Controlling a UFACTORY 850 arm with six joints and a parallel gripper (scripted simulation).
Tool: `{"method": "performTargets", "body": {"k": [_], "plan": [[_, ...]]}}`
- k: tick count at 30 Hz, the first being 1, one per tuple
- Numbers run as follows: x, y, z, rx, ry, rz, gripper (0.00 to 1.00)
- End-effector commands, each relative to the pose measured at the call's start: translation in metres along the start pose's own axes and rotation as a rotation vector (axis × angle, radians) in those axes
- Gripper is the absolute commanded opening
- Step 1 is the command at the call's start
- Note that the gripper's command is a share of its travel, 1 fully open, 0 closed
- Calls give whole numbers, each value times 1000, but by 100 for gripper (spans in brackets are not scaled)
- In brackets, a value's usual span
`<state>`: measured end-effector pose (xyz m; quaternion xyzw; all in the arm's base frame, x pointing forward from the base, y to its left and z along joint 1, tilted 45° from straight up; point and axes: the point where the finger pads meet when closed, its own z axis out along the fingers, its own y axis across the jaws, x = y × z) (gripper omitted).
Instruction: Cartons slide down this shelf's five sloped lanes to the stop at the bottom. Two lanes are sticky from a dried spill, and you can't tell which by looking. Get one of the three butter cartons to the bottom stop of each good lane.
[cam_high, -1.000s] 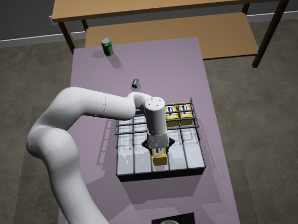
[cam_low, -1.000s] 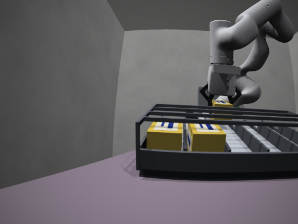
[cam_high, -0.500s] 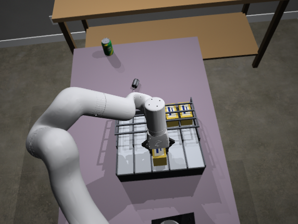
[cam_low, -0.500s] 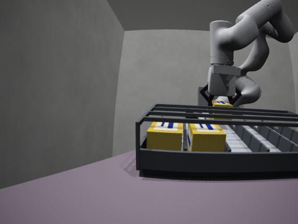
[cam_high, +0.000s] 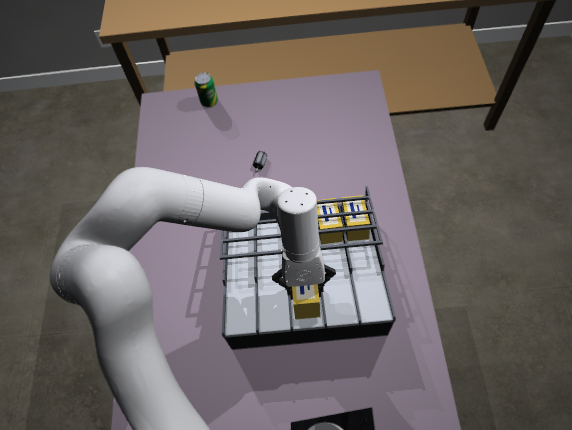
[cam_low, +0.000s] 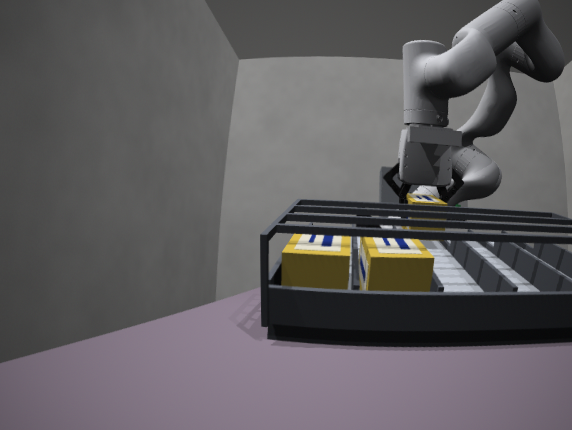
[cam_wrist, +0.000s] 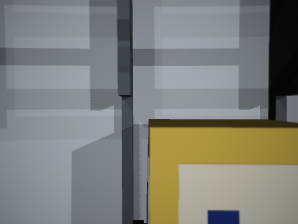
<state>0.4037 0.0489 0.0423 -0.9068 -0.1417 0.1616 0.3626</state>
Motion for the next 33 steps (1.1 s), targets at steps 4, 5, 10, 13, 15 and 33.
{"method": "performTargets", "body": {"k": [4, 5, 10, 13, 15, 33], "plan": [[1, 0, 0, -1, 2, 0, 0], [1, 0, 0, -1, 2, 0, 0], [1, 0, 0, -1, 2, 0, 0], [1, 0, 0, -1, 2, 0, 0], [1, 0, 3, -1, 2, 0, 0], [1, 0, 5, -1, 2, 0, 0]]}}
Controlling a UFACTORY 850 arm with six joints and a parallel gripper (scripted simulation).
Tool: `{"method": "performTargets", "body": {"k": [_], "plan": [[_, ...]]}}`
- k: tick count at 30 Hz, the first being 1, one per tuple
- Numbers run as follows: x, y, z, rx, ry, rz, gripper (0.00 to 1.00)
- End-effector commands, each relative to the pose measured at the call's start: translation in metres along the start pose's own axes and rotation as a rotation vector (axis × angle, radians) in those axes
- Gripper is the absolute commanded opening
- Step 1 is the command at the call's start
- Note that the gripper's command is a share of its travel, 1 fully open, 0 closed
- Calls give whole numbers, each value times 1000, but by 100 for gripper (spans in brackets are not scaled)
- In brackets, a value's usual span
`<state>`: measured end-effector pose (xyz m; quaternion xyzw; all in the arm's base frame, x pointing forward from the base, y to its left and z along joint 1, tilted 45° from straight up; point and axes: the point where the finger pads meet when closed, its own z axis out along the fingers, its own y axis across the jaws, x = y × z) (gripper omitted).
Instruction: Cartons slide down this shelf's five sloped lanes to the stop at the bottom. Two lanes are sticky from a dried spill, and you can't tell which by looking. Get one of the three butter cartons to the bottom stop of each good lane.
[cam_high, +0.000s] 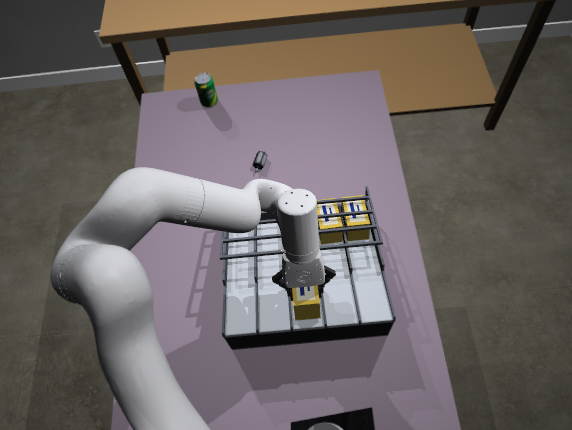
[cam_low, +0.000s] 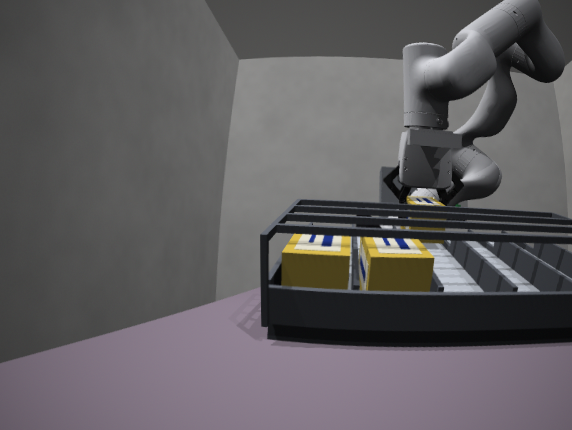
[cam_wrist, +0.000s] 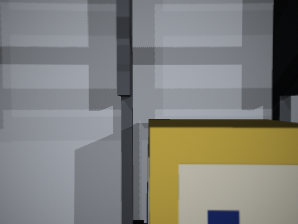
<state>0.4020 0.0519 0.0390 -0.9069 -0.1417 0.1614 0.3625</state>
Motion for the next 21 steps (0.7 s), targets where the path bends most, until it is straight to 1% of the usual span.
{"method": "performTargets", "body": {"k": [1, 21], "plan": [[0, 0, 1, -1, 1, 0, 0], [0, 0, 3, -1, 1, 0, 0]]}}
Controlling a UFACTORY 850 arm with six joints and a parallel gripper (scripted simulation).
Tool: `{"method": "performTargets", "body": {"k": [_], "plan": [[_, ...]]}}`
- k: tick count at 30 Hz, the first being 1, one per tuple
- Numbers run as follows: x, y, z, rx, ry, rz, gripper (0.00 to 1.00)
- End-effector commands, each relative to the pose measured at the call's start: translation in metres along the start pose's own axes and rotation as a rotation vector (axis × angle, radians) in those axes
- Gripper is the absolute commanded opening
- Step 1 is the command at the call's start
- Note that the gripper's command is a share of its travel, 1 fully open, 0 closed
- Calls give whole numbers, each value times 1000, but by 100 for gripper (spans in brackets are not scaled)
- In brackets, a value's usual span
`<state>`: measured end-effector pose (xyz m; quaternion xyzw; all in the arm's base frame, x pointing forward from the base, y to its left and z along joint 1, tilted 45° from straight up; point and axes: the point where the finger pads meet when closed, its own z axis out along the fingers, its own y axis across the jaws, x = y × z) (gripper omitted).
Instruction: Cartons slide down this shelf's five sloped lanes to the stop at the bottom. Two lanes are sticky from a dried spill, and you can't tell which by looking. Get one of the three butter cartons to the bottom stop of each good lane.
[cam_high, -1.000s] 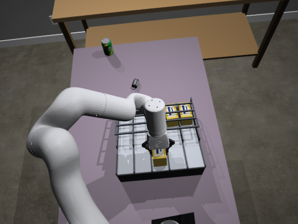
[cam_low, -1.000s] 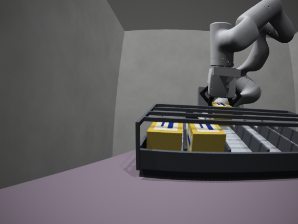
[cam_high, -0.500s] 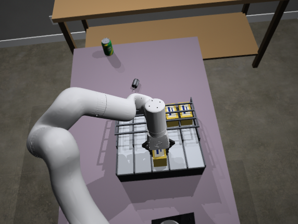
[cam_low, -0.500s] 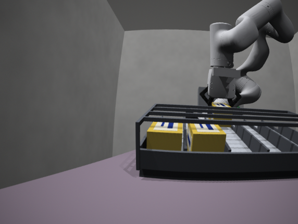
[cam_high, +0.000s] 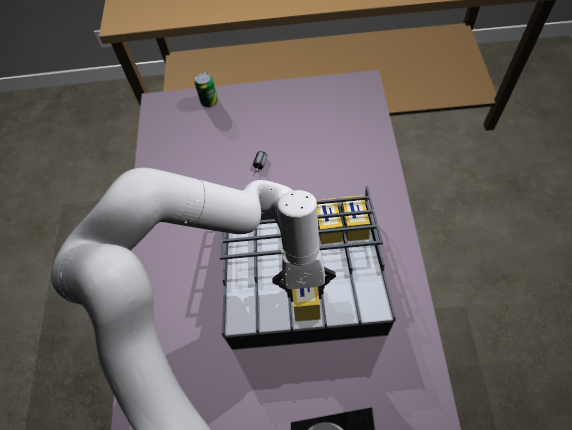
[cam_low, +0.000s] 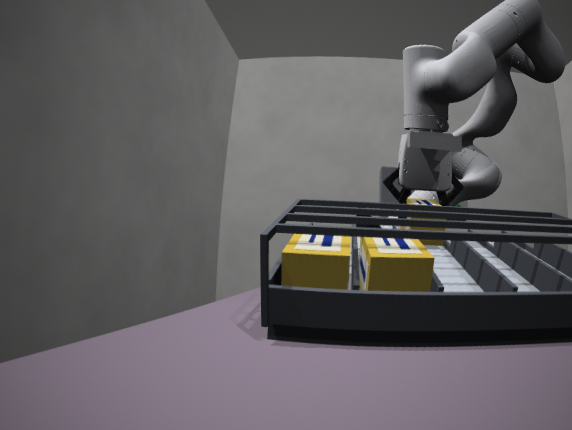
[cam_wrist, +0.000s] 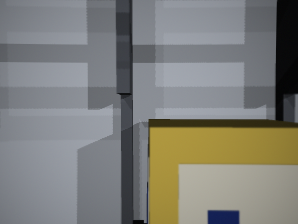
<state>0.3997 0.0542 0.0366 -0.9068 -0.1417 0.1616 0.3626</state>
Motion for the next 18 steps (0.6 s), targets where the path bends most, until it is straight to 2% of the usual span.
{"method": "performTargets", "body": {"k": [1, 18], "plan": [[0, 0, -1, -1, 2, 0, 0], [1, 1, 1, -1, 2, 0, 0]]}}
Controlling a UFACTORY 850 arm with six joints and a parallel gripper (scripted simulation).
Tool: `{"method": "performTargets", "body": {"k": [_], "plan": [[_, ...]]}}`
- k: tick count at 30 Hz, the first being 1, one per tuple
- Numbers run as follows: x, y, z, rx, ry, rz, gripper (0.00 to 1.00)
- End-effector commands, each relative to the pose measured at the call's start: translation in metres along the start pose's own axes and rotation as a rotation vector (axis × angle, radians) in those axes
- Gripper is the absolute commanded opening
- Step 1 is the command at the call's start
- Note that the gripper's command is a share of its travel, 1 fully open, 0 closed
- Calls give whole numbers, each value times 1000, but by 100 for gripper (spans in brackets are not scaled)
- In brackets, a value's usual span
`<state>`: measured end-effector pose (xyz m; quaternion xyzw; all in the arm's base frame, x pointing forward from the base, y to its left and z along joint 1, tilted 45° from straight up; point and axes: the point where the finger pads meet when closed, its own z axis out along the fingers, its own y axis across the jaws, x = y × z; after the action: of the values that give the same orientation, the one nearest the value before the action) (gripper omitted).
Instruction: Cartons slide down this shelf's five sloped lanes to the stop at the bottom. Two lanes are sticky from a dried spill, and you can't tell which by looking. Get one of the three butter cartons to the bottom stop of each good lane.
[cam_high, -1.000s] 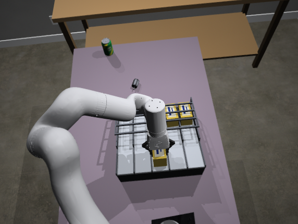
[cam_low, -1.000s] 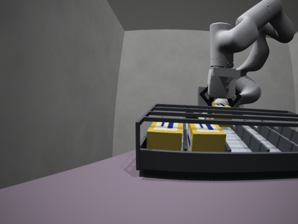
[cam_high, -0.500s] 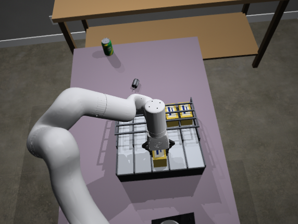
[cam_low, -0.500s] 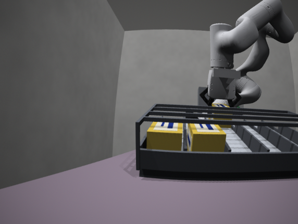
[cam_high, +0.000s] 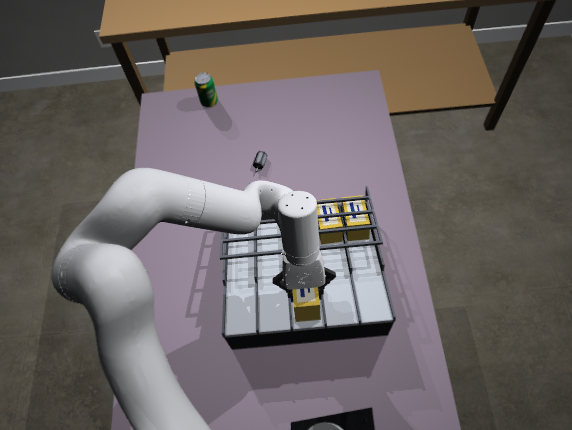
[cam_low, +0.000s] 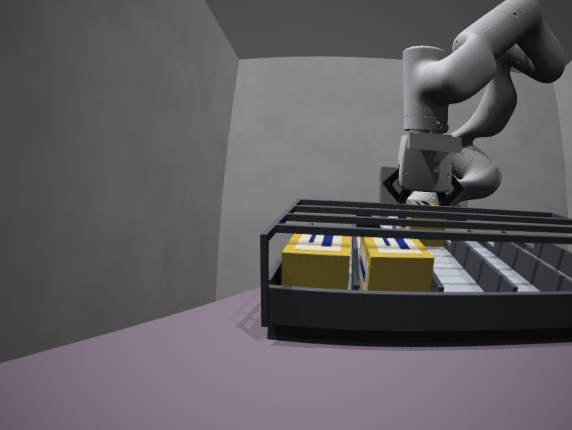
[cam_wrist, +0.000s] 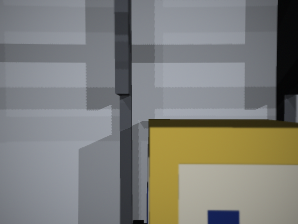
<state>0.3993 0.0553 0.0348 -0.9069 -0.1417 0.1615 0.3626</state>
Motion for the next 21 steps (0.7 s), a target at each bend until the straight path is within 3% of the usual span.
{"method": "performTargets", "body": {"k": [1, 21], "plan": [[1, 0, -1, -1, 2, 0, 0], [0, 0, 2, -1, 2, 0, 0]]}}
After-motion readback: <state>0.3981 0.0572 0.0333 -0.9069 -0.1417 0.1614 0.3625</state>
